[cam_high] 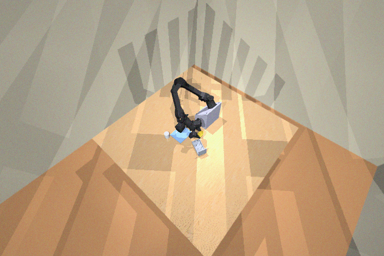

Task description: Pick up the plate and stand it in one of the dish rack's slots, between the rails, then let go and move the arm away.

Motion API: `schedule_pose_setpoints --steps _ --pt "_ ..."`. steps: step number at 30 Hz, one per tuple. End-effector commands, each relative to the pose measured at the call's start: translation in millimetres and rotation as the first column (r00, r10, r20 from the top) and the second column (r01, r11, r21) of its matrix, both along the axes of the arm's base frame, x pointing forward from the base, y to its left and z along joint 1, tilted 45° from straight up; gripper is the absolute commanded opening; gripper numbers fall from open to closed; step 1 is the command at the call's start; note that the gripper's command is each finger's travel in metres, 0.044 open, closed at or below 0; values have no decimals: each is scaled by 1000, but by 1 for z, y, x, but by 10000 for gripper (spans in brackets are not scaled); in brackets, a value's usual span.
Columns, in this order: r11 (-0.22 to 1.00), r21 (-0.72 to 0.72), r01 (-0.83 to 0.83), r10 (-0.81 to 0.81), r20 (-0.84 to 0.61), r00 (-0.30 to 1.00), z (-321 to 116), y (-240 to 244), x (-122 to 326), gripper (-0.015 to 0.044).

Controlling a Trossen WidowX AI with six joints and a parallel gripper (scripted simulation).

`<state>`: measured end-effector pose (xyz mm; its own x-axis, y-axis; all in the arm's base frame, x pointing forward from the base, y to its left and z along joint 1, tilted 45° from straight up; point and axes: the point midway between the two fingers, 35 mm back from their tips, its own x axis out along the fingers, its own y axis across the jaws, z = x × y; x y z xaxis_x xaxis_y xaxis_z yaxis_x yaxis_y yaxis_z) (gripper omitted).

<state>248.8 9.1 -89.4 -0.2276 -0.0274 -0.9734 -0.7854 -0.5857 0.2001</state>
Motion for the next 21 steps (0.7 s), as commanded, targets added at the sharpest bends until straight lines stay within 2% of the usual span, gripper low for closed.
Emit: schedule_pose_setpoints --steps 1,21 --pt "994 89 65 -67 14 998 -6 -3 -2 0" --pt "848 439 296 -381 119 917 -15 -28 7 0"
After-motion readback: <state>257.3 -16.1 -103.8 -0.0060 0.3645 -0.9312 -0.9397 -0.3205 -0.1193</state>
